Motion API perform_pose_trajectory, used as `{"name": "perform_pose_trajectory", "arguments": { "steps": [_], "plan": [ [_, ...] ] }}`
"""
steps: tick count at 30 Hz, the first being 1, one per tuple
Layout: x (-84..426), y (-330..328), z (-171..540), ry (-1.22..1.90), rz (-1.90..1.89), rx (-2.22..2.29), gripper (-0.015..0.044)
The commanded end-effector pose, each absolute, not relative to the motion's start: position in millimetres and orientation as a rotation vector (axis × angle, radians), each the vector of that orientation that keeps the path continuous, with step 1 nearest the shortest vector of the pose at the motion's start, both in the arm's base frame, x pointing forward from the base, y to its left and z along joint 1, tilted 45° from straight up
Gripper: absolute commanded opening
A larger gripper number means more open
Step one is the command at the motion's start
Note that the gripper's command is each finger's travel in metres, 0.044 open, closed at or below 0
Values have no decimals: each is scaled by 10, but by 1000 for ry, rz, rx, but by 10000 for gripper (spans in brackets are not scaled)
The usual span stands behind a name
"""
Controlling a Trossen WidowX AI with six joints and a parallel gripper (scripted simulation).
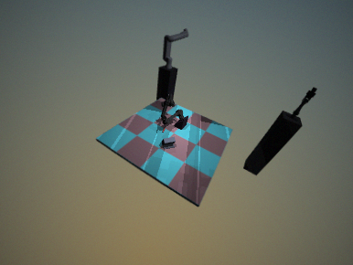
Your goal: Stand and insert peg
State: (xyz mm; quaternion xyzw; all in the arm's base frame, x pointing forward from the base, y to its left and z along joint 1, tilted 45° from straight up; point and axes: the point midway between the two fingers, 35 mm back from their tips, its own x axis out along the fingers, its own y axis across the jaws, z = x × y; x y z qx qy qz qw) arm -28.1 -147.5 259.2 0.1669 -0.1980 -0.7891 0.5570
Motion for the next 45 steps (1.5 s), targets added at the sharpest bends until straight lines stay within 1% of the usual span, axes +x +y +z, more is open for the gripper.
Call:
{"name": "perform_pose_trajectory", "arguments": {
  "steps": [1, 2, 15, 25, 35, 40, 45],
  "plan": [
    [-292, -1472, 2591, -469, -1868, 395, 426],
    [-323, -1463, 2590, -474, -1884, 398, 440],
    [-1039, -1061, 2532, -613, -2297, 492, 440],
    [-1423, -547, 2439, -745, -2603, 586, 440],
    [-1597, 77, 2310, -910, -2889, 707, 440],
    [-1593, 405, 2235, -1009, -3020, 779, 440],
    [-1538, 649, 2172, -1028, -3142, 803, 440]
  ]
}}
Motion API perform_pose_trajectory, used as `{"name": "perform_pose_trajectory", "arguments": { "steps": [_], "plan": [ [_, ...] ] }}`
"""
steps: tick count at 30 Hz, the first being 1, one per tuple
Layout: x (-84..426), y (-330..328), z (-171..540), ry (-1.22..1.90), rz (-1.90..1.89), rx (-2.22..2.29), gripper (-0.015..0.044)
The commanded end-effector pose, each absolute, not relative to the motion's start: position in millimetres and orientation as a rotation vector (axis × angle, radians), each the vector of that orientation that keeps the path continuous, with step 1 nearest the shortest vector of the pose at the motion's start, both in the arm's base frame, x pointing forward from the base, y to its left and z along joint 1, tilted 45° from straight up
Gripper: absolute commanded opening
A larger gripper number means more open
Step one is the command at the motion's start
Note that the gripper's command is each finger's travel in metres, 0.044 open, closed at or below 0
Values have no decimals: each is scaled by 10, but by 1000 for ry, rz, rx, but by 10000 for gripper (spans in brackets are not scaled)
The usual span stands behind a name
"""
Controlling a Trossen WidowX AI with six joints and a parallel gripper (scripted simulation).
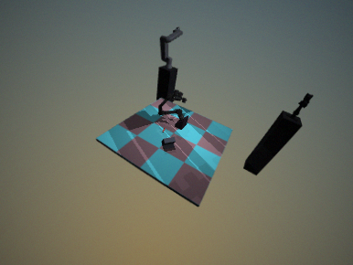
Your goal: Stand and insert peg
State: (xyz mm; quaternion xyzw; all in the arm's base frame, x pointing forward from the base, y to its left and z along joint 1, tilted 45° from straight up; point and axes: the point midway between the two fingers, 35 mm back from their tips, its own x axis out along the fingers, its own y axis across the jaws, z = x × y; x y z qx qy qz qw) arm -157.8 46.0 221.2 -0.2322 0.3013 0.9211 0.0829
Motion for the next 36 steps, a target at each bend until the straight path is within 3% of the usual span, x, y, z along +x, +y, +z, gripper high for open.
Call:
{"name": "perform_pose_trajectory", "arguments": {
  "steps": [1, 16, 36],
  "plan": [
    [-1523, 702, 2158, 870, 2632, -680, 440],
    [-1030, 1510, 1911, 903, 2115, -695, 440],
    [265, 2039, 1541, 994, 1384, -732, 440]
  ]
}}
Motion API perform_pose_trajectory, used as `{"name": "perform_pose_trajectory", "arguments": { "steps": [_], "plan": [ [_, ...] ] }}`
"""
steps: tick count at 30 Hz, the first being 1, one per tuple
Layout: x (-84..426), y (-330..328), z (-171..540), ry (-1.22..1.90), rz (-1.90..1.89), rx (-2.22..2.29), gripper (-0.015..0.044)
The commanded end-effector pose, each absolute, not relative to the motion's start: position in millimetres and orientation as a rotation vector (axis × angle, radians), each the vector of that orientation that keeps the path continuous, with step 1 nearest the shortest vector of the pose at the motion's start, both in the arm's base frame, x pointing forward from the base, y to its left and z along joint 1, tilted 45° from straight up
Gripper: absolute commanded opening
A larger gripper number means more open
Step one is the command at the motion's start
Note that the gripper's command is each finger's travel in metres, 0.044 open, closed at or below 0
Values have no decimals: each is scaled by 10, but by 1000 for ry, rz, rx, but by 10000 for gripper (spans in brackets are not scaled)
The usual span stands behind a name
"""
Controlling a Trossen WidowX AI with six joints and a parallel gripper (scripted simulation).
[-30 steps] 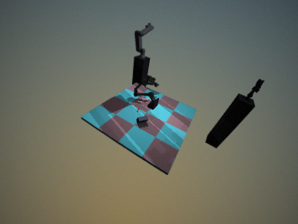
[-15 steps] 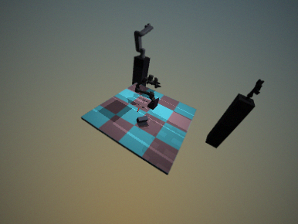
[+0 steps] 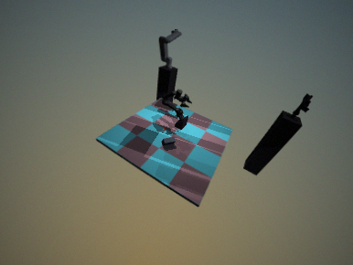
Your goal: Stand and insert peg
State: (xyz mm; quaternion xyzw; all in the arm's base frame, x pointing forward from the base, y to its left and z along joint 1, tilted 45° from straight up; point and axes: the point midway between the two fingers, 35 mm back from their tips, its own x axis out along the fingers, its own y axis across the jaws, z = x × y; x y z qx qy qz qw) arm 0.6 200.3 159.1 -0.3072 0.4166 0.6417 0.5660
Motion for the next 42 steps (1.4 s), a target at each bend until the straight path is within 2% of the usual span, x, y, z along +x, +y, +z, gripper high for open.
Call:
{"name": "perform_pose_trajectory", "arguments": {
  "steps": [1, 21, 42],
  "plan": [
    [340, 2040, 1523, 1000, 1347, -734, 440],
    [1641, 1594, 1228, 1149, 690, -727, 440],
    [2590, 221, 981, 1383, -10, -811, 440]
  ]
}}
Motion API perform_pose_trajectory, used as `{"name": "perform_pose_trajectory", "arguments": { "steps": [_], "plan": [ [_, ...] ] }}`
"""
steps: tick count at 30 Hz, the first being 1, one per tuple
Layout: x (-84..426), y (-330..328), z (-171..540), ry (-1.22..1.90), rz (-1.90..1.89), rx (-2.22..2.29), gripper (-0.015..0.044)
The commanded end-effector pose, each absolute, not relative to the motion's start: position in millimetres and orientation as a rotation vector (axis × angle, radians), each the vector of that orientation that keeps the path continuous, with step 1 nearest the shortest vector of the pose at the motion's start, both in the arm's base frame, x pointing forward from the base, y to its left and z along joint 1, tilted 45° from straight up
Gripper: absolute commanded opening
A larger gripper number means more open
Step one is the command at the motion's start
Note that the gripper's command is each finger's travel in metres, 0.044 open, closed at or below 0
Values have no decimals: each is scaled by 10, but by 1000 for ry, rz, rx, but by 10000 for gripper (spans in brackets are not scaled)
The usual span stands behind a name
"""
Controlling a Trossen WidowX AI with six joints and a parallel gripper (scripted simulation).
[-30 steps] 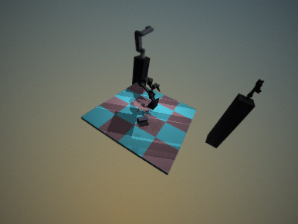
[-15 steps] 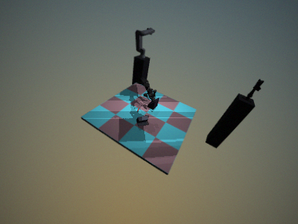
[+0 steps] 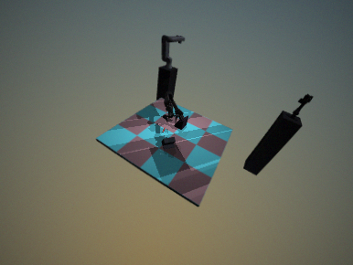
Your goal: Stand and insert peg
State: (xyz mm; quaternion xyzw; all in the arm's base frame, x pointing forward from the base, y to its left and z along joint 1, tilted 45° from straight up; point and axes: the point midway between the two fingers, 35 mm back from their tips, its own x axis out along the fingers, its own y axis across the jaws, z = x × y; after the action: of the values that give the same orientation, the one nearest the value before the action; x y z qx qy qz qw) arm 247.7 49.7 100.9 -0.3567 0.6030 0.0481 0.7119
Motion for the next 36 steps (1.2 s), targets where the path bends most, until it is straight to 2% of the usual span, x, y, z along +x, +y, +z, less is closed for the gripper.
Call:
{"name": "perform_pose_trajectory", "arguments": {
  "steps": [1, 12, 36],
  "plan": [
    [2614, 136, 972, 1397, -44, -816, 440],
    [2703, -757, 896, 1565, -373, -872, 440],
    [2717, -958, 689, 1577, -369, -869, 440]
  ]
}}
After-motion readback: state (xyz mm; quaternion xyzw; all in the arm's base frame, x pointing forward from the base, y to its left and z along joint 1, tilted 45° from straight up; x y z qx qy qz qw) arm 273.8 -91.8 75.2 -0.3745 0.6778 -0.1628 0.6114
